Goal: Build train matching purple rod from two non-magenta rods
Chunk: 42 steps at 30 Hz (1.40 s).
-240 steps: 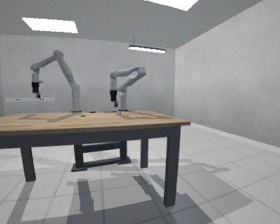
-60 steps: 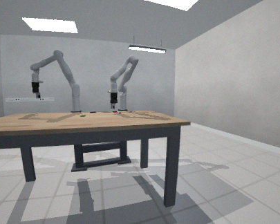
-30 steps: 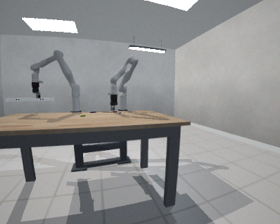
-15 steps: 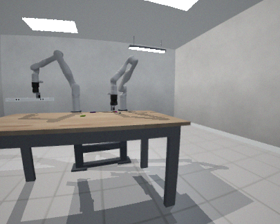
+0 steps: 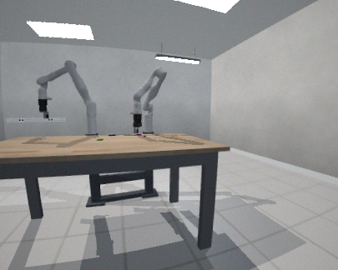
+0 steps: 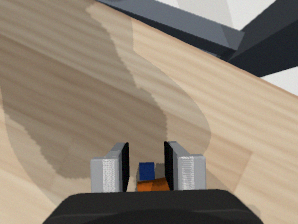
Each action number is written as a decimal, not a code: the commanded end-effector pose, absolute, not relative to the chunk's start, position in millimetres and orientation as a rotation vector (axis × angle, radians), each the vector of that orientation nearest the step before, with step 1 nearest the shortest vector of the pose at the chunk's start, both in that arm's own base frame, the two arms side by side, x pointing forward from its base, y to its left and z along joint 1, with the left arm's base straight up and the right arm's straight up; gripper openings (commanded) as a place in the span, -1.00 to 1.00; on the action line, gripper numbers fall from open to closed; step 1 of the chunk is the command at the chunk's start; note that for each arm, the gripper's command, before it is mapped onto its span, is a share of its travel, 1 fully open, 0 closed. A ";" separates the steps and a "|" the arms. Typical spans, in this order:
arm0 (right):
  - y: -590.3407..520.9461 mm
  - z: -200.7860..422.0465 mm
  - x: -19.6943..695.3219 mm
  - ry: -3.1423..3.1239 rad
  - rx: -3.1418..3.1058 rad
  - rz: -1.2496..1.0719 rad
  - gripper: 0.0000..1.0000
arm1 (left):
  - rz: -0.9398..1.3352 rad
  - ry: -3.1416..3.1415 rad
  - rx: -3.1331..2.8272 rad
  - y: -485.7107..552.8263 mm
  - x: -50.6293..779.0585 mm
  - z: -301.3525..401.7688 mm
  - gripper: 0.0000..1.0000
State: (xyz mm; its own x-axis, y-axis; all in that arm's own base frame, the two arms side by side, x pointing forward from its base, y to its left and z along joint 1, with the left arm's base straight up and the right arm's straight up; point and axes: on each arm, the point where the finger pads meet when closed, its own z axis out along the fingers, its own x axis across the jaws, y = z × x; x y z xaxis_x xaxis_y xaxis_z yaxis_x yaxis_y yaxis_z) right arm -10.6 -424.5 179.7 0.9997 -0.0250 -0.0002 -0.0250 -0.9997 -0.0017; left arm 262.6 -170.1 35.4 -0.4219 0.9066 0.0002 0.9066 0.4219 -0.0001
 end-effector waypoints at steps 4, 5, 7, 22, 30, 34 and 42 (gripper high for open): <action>-424.9 180.4 -10.6 0.039 -3.141 0.000 1.00 | -0.001 -2.650 -1.690 -170.3 263.0 35.8 0.07; -424.9 180.4 -10.6 0.039 -3.141 0.000 1.00 | -0.001 -2.650 -1.690 -170.3 263.0 35.8 0.07; -424.9 180.4 -10.6 0.039 -3.141 0.000 1.00 | -0.001 -2.650 -1.690 -170.3 263.0 35.8 0.07; -424.9 180.4 -10.6 0.039 -3.141 0.000 1.00 | -0.001 -2.650 -1.690 -170.3 263.0 30.1 0.07; -424.9 180.4 -10.6 0.039 -3.141 0.000 1.00 | -0.001 -2.650 -1.690 -170.3 263.0 23.3 0.07; -424.9 180.4 -10.6 0.039 -3.141 0.000 1.00 | -0.001 -2.650 -1.690 -170.3 263.0 21.7 0.07; -424.9 180.4 -10.6 0.039 -3.141 0.000 1.00 | -0.001 -2.650 -1.690 -170.3 263.0 20.9 0.07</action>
